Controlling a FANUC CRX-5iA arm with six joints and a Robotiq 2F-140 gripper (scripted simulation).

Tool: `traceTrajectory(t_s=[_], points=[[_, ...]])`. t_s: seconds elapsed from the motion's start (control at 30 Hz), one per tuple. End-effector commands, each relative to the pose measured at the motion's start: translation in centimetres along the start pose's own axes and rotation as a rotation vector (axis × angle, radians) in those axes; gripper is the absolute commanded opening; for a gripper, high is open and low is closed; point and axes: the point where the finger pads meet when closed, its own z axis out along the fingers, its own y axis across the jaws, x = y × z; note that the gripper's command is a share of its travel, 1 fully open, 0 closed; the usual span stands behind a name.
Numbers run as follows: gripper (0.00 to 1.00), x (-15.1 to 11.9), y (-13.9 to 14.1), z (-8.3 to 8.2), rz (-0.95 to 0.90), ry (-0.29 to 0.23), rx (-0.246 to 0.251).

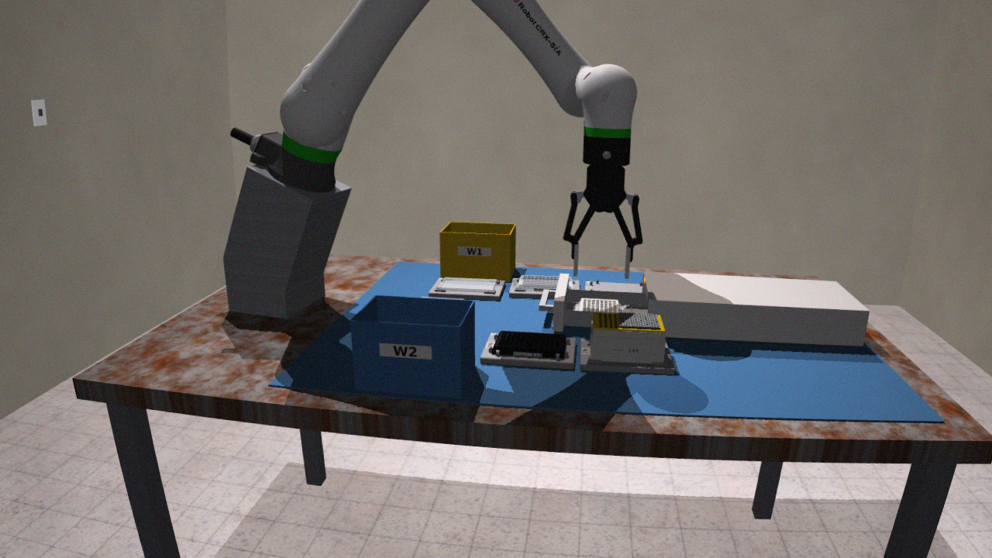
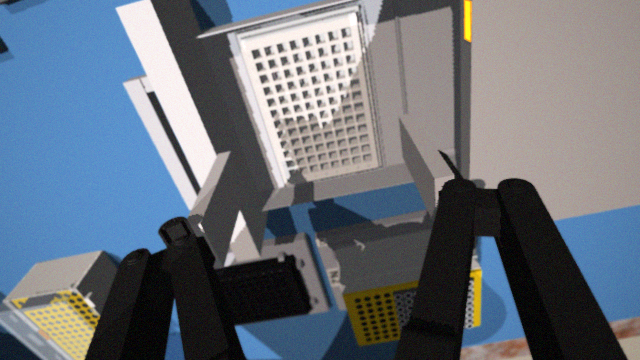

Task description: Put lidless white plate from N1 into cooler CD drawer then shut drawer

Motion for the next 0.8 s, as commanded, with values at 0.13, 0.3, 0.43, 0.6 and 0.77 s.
traceTrajectory(t_s=[0.13,0.3,0.43,0.6,0.77], points=[[0.66,0.0,0.0,-0.8,0.000,0.000,0.000],[0.66,0.0,0.0,-1.5,0.000,0.000,0.000],[0.66,0.0,0.0,-1.9,0.000,0.000,0.000],[0.66,0.0,0.0,-2.4,0.000,0.000,0.000],[0.66,0.0,0.0,-3.1,0.000,0.000,0.000]])
